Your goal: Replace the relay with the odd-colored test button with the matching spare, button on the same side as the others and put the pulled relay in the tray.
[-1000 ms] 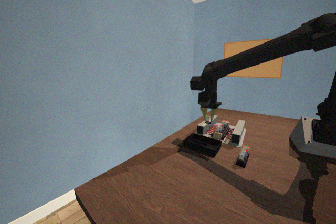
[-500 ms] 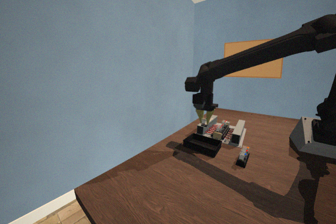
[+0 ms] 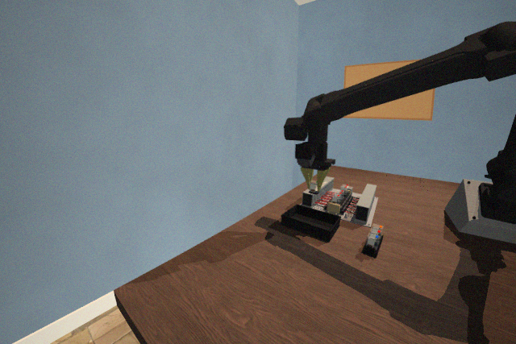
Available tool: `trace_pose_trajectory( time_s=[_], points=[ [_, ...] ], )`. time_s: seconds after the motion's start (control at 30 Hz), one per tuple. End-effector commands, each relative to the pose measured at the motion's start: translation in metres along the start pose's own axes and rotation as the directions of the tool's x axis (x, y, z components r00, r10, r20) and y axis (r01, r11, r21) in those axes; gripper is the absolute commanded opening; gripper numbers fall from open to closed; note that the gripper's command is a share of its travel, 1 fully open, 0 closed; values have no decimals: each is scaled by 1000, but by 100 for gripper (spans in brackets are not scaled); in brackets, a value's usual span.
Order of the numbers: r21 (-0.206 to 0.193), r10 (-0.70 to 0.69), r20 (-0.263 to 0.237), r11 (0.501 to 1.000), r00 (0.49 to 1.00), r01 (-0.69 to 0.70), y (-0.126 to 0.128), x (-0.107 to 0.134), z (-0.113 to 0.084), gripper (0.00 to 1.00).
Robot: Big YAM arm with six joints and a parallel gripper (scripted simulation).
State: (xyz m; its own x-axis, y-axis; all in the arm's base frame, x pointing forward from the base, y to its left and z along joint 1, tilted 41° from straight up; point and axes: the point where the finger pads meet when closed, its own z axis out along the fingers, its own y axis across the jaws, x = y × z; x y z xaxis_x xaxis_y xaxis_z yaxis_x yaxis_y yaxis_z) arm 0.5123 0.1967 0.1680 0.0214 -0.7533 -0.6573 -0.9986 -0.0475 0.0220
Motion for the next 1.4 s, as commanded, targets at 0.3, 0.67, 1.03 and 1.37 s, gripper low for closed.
trace_pose_trajectory(
  time_s=[0.3,0.67,1.03,1.37],
  points=[
    [45,-7,4,999,1000,7,-14,-7,-25,0],
    [44,-9,4,999,1000,8,-14,-7,-24,0],
    [43,-9,4,999,1000,9,-14,-7,-23,0],
    [35,-6,4,999,1000,6,-12,-7,-15,0]
  ],
)
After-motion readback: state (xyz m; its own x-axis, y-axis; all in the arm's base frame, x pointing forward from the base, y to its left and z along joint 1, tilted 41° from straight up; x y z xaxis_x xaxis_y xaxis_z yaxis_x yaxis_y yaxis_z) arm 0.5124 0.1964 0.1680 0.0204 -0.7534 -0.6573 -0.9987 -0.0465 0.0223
